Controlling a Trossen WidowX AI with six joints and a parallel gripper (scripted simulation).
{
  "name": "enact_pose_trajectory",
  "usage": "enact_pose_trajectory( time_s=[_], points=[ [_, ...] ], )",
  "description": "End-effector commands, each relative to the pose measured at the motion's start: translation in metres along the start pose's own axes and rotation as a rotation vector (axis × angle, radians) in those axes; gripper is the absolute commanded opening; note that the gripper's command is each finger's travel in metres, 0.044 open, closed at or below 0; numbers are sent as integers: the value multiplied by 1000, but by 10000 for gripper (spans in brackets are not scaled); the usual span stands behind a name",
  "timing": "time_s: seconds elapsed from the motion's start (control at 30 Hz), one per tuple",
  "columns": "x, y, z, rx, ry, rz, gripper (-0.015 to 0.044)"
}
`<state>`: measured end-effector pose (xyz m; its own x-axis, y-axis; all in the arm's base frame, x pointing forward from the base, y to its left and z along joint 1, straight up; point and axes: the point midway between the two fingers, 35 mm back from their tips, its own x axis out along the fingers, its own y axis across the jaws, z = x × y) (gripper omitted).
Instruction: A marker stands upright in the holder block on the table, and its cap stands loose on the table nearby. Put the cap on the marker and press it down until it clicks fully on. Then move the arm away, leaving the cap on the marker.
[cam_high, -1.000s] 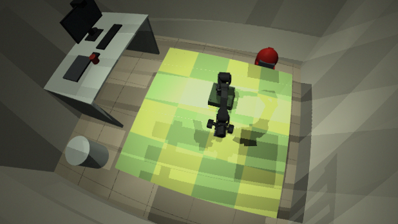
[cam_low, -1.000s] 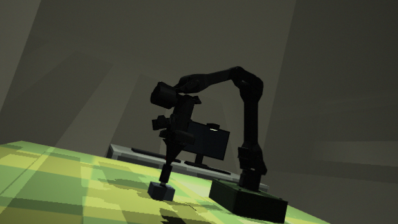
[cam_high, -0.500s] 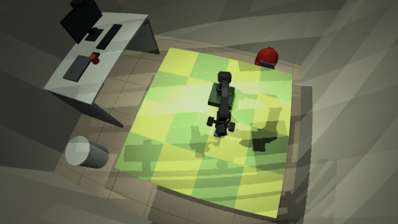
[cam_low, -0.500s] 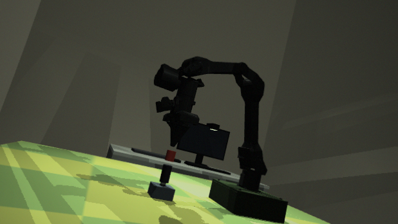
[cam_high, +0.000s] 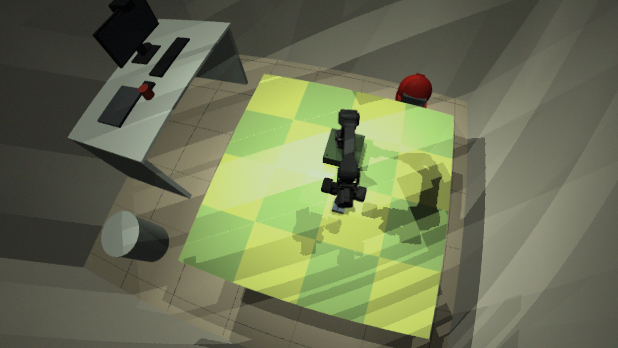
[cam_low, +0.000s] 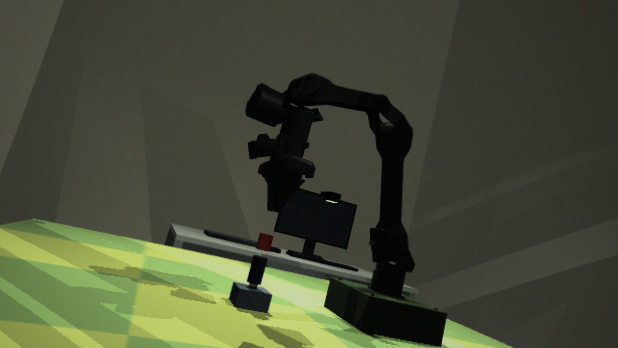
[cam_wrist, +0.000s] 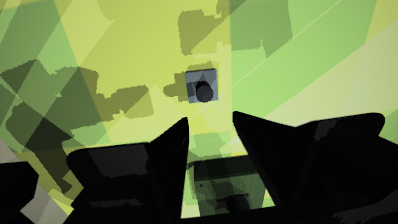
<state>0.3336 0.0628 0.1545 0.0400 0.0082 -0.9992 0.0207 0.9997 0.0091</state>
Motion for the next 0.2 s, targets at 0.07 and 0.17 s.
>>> enact_pose_trajectory(
  time_s=[0.07,0.17],
  points=[
    [-2,0,0,0,-2,0,368],
    [-2,0,0,0,-2,0,440]
  ],
)
